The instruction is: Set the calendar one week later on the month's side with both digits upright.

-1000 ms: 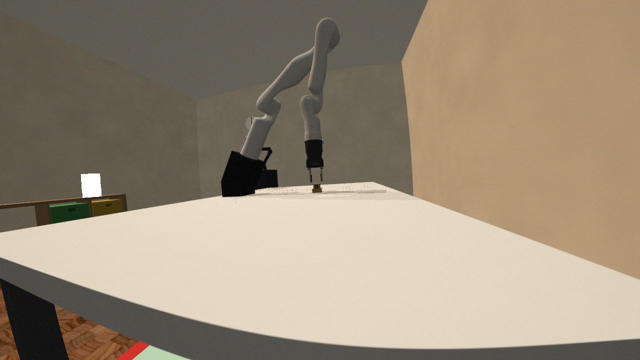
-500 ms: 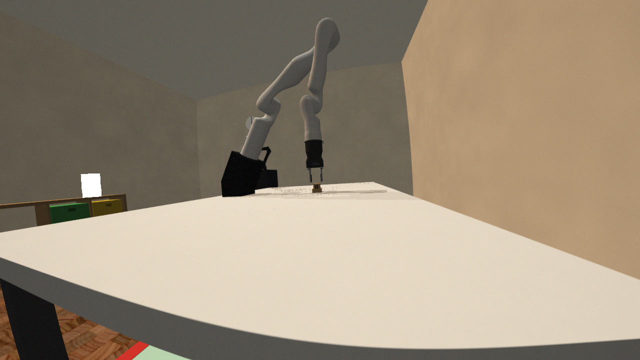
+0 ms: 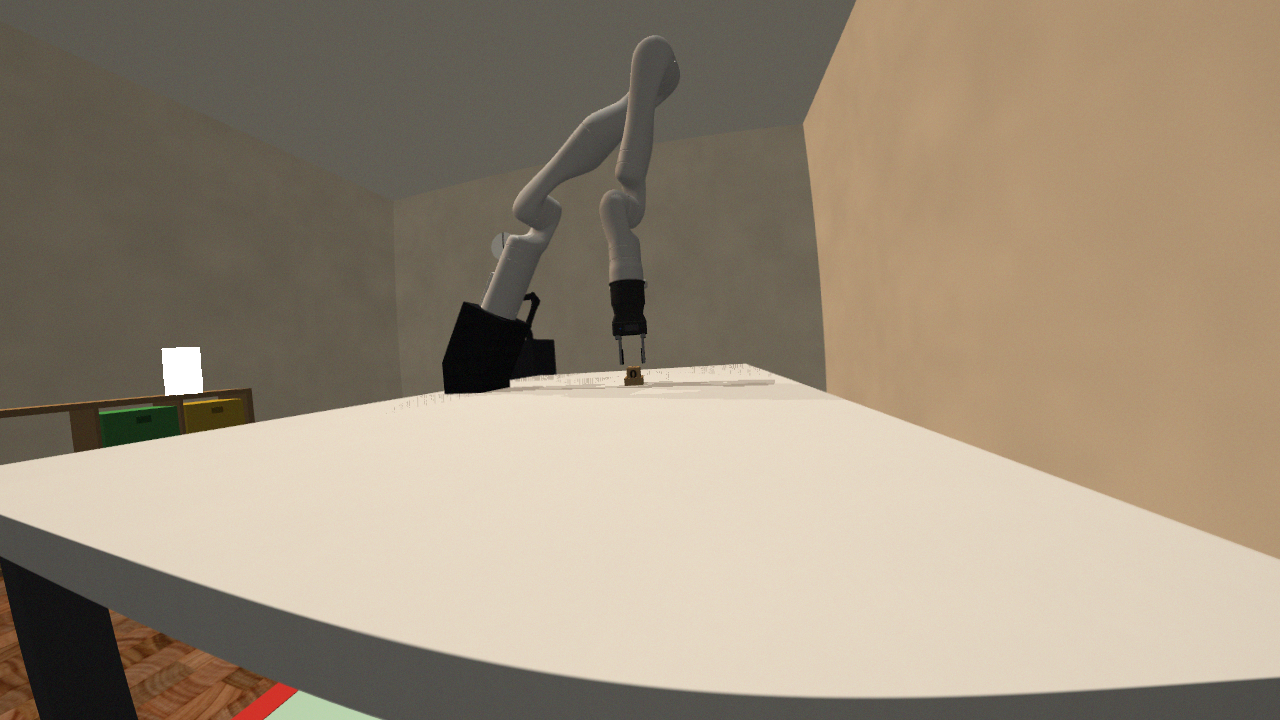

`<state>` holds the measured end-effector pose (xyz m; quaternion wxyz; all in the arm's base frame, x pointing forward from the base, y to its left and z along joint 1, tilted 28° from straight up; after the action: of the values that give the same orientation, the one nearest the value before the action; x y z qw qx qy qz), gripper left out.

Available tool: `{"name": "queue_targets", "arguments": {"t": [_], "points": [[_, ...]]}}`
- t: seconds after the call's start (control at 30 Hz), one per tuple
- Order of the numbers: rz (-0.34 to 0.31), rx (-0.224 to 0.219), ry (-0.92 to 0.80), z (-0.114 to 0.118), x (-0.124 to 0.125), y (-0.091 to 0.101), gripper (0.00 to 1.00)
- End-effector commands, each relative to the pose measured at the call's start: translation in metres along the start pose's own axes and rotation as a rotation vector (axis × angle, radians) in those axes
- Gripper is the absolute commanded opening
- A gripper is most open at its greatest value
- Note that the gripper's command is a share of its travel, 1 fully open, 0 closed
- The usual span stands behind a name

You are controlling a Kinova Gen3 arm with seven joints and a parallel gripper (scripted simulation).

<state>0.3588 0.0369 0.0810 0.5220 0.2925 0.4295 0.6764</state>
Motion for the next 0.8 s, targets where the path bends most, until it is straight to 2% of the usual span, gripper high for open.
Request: {"name": "queue_targets", "arguments": {"t": [0.0, 0.47, 0.77], "points": [[0.0, -0.001, 0.0, 0.0, 0.0, 0.0, 0.87], [0.0, -0.001, 0.0, 0.0, 0.0, -0.004, 0.87], [0.0, -0.001, 0.0, 0.0, 0.0, -0.019, 0.87]]}}
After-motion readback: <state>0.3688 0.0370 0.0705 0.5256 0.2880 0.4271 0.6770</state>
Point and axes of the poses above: the point where the finger pads meet when closed, its own y axis back along the fingers, its own z axis across the jaws, x = y × z, the point moved 4 cm from there along y, back along the fingers, and after that the axes turned 2 degrees about -y, right-handed, at the moved point
